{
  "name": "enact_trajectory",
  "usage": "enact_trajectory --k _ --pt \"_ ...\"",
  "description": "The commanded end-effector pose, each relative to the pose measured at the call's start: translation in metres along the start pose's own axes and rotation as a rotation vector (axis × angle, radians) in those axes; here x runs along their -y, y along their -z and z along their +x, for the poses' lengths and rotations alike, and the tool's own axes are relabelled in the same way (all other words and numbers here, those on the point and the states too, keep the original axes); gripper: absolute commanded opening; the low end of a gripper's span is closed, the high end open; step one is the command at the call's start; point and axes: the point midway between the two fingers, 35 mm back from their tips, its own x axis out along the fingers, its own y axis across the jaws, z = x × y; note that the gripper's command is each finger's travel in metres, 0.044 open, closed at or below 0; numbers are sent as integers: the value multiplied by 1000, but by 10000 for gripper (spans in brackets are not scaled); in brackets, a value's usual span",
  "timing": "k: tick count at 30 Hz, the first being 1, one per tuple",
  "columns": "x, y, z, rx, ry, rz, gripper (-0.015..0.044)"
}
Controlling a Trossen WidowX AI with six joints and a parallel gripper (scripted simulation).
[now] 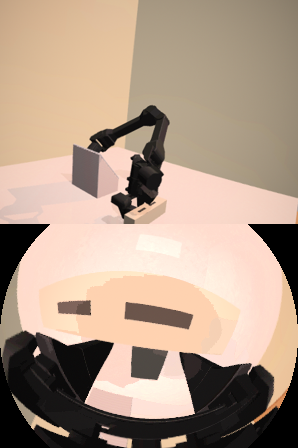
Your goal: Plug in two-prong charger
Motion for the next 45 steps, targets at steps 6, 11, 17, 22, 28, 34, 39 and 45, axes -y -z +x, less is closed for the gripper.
enact_trajectory --k 6,11,17,22,28,34,39,45 --pt "0 2 0 5 -1 -3 440" --pt "0 4 0 8 -1 -4 440" --pt "0 5 0 11 -1 -6 440" --pt "0 7 1 13 0 -7 440" --pt "0 8 1 16 0 -9 440" --pt "0 10 1 19 0 -11 440" --pt "0 12 1 22 1 -12 440" --pt "0 12 1 22 1 -13 440"
